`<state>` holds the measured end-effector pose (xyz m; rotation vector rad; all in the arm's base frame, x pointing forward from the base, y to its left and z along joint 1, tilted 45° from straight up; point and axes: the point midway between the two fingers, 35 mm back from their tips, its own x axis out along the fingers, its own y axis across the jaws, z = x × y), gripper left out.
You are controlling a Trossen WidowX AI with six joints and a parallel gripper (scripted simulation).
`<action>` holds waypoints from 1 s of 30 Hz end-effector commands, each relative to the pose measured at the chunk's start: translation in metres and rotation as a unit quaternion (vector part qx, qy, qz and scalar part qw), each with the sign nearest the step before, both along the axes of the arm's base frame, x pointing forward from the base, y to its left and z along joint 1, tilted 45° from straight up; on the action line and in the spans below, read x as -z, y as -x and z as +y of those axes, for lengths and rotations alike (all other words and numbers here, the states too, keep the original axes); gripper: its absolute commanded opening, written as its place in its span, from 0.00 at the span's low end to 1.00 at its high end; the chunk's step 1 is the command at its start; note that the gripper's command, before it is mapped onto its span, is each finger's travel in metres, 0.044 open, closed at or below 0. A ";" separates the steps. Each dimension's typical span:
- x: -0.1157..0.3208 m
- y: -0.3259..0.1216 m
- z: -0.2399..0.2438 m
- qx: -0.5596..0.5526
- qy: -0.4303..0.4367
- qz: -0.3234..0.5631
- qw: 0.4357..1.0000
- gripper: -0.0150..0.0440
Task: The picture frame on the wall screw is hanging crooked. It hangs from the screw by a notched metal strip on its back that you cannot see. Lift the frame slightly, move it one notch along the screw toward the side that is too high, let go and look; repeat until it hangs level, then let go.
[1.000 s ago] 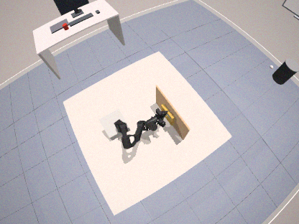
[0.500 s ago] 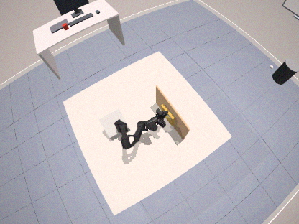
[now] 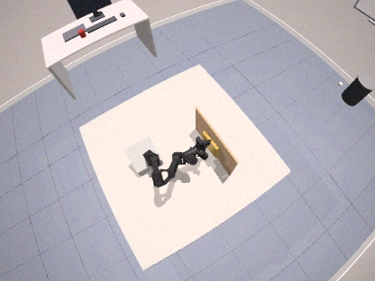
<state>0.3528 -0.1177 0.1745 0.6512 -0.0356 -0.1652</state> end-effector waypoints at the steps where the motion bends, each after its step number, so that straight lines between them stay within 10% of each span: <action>1: -0.005 -0.001 0.002 -0.007 0.001 -0.008 1.000 0.25; 30: 0.000 0.000 -0.005 -0.007 0.001 -0.008 1.000 0.25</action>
